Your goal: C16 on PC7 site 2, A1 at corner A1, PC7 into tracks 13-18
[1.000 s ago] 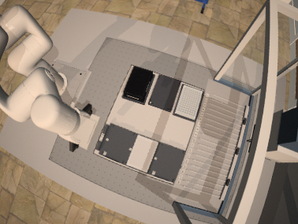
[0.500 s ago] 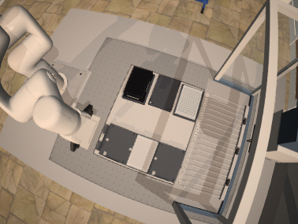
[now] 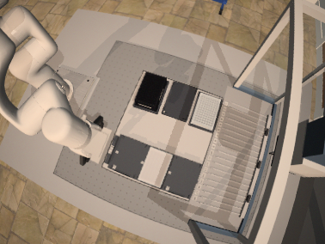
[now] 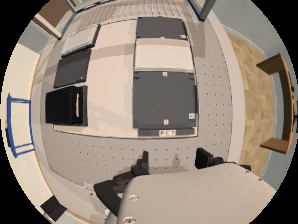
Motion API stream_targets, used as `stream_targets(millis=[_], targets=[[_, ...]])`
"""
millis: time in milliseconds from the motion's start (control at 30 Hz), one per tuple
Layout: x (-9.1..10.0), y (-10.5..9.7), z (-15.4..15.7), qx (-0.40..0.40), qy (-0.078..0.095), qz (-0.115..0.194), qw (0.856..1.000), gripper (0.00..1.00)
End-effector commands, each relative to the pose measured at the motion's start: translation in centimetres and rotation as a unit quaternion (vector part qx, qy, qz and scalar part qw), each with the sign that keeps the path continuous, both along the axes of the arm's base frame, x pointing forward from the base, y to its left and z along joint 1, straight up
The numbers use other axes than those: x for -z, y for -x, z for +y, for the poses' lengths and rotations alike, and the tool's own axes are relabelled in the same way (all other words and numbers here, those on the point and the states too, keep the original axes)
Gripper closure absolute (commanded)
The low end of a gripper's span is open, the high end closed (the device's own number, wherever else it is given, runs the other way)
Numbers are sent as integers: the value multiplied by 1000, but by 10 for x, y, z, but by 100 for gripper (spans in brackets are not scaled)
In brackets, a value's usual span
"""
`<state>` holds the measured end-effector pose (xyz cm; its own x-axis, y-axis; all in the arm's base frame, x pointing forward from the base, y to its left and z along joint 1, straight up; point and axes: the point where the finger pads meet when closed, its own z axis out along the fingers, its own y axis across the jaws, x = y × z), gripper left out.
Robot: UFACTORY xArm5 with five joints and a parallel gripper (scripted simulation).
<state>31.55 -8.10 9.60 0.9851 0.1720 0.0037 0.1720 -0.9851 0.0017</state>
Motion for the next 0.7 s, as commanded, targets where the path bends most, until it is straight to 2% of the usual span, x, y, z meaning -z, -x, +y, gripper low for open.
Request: stream_targets(millis=[0,667], targets=[[5,-2,0,0,0,-2,1000,19],[35,-2,-1,0,0,-2,1000,19]])
